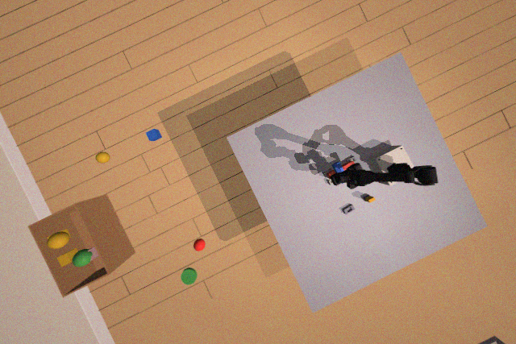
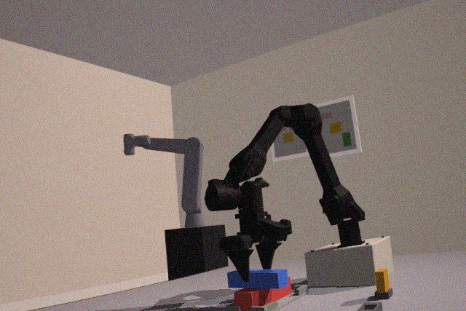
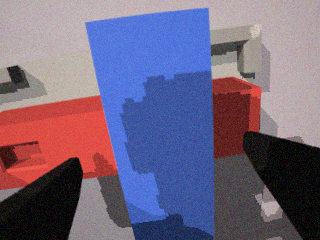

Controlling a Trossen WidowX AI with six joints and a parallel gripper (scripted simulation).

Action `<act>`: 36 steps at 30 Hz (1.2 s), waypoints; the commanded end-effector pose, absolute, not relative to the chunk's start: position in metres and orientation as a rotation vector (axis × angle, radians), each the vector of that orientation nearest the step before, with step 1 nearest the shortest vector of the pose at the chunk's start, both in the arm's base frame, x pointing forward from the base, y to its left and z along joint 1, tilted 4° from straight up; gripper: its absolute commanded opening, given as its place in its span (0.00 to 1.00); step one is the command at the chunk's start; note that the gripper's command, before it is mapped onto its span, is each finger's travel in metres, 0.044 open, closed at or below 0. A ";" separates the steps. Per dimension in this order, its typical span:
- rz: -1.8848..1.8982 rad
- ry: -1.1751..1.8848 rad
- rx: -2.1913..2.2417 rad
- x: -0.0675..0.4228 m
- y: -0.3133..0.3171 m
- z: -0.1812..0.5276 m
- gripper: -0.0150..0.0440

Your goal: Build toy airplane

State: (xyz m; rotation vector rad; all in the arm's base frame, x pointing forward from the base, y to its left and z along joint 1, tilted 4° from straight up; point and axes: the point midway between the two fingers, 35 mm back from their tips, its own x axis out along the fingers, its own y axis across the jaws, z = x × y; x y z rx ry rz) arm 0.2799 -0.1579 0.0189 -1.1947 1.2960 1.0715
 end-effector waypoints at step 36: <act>-0.131 1.544 0.013 0.284 -0.155 0.107 1.00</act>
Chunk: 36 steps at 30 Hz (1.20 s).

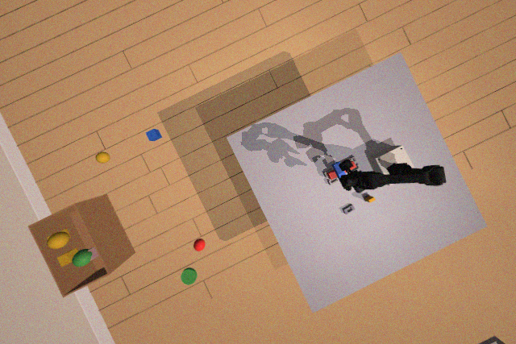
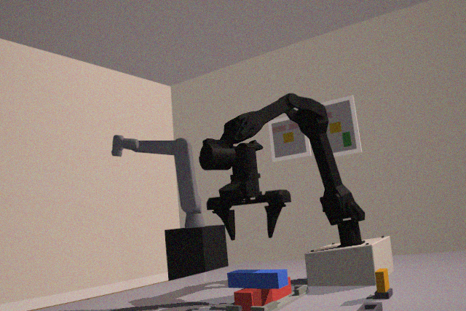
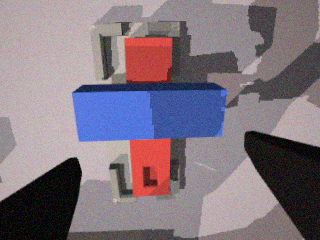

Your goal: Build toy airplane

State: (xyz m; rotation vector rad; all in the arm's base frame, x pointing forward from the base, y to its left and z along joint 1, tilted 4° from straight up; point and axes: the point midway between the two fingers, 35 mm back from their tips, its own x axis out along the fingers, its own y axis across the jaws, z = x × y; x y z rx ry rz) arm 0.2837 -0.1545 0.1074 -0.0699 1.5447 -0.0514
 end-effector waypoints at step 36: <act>-0.113 1.553 0.031 0.203 0.106 0.023 1.00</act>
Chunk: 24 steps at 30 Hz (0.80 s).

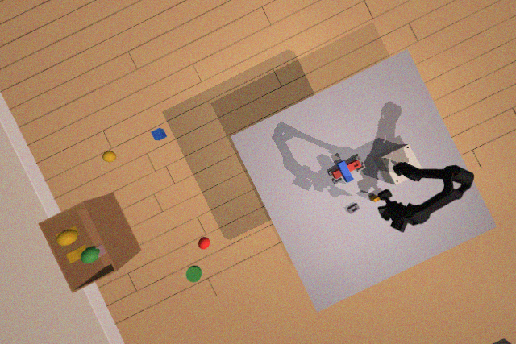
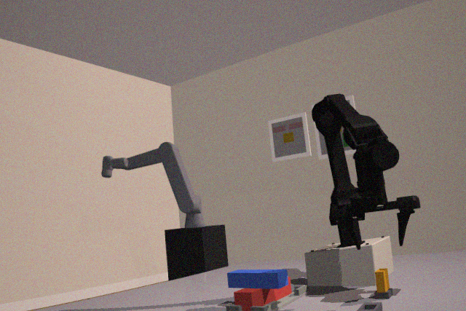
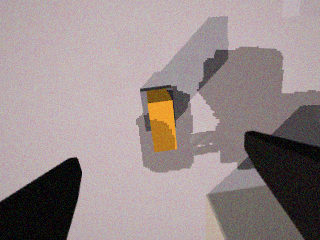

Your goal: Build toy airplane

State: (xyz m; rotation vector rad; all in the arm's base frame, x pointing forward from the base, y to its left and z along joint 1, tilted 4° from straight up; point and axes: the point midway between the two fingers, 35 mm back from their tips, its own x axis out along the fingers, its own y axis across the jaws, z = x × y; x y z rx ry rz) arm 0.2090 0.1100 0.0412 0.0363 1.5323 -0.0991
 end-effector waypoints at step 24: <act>-0.113 1.553 0.030 0.205 0.105 -0.014 1.00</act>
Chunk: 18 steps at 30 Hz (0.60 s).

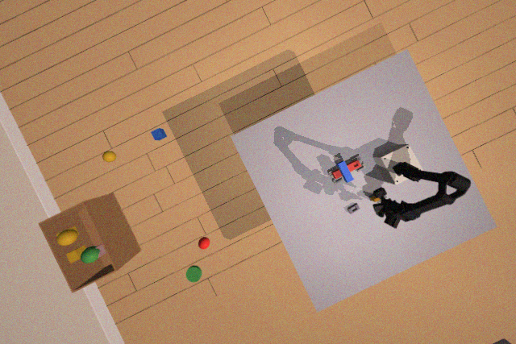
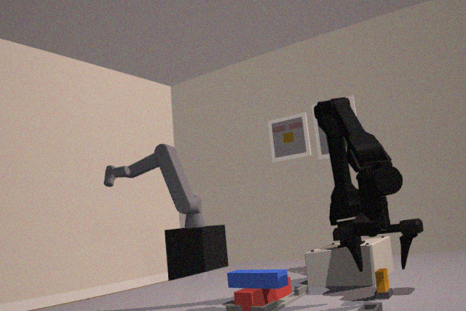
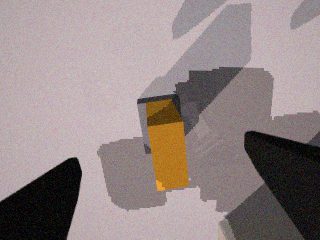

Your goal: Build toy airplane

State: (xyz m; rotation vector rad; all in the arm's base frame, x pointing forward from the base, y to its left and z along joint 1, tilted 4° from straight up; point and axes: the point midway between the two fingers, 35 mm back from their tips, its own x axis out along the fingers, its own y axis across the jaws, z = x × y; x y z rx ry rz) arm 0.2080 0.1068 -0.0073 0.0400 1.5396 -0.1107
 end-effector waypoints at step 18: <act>-0.113 1.553 0.030 0.204 0.103 -0.043 1.00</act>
